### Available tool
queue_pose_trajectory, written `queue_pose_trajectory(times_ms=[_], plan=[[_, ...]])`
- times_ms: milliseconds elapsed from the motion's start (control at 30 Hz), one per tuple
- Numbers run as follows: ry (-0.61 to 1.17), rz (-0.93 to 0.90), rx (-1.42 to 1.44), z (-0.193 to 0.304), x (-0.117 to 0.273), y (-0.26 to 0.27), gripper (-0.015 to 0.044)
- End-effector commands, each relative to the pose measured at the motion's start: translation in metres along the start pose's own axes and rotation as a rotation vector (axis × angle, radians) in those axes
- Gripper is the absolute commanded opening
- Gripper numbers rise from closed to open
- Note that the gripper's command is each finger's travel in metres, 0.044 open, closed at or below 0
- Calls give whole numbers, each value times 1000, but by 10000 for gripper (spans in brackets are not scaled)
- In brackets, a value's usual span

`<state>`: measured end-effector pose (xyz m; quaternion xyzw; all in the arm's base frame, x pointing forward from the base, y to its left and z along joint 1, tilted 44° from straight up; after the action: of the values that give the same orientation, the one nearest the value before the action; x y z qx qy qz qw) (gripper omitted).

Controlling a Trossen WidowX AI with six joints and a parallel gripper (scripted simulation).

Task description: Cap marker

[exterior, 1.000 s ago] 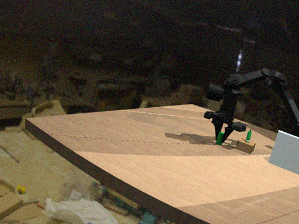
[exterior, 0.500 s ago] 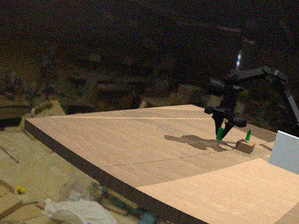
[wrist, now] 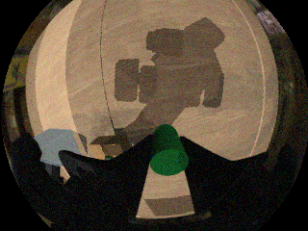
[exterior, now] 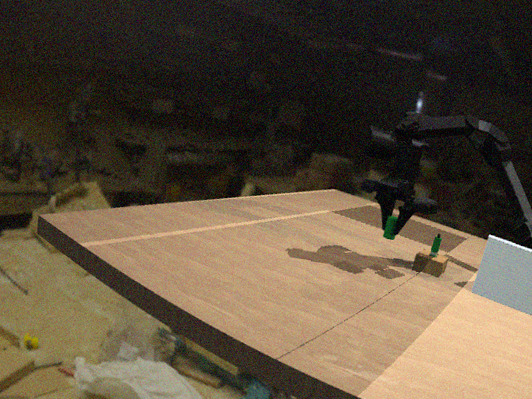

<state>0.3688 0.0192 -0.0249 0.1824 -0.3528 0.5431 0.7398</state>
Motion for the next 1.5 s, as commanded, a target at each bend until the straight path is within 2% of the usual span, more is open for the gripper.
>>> queue_pose_trajectory(times_ms=[0,800,1467], plan=[[-3,-6,-5,0,6,1,0],[-4,-9,-1,42,41,53,0],[-1,-11,0,74,54,94,0]])
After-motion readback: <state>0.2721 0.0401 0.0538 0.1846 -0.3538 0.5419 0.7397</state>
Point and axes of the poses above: the point midway between the two fingers, 35 mm back from their tips, its own x axis back along the fingers, its own y axis across the jaws, z = x × y, the point moved 1 cm from there along x, back along the fingers
